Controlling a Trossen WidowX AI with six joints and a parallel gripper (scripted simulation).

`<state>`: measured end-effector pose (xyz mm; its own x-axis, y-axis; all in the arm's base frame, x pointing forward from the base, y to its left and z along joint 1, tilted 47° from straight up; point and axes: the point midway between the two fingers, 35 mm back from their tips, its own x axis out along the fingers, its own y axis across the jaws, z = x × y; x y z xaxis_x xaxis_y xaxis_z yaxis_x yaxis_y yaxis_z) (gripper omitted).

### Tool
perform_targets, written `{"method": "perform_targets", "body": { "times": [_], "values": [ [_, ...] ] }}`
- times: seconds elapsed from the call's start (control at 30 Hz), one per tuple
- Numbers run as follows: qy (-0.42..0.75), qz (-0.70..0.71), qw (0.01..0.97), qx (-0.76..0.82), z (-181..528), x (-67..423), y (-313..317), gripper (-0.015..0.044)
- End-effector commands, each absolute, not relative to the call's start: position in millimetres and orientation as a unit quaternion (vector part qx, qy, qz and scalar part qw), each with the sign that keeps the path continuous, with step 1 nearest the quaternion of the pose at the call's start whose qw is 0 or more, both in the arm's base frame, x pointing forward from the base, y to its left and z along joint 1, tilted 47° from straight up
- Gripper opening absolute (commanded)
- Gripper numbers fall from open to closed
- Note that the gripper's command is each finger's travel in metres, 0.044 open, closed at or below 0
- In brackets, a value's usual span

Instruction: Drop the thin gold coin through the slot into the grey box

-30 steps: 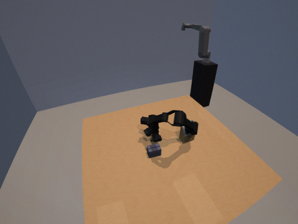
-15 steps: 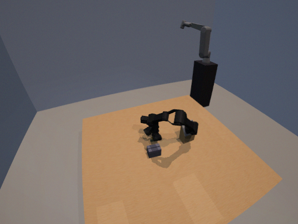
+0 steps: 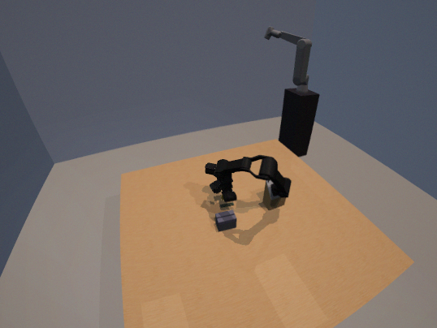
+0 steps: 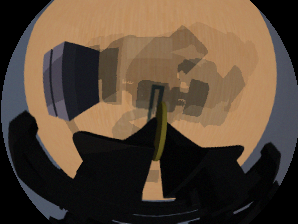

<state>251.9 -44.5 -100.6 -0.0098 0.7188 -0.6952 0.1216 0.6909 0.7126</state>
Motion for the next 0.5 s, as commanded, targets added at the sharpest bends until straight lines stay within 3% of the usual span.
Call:
{"method": "perform_targets", "body": {
  "times": [0.0,0.47],
  "values": [
    [0.669,0.237,0.632,0.31,-93.7,253.0,-52.1,0.0],
    [0.669,0.238,0.632,0.31,-68.0,250.4,-76.8,0.0]
  ]
}}
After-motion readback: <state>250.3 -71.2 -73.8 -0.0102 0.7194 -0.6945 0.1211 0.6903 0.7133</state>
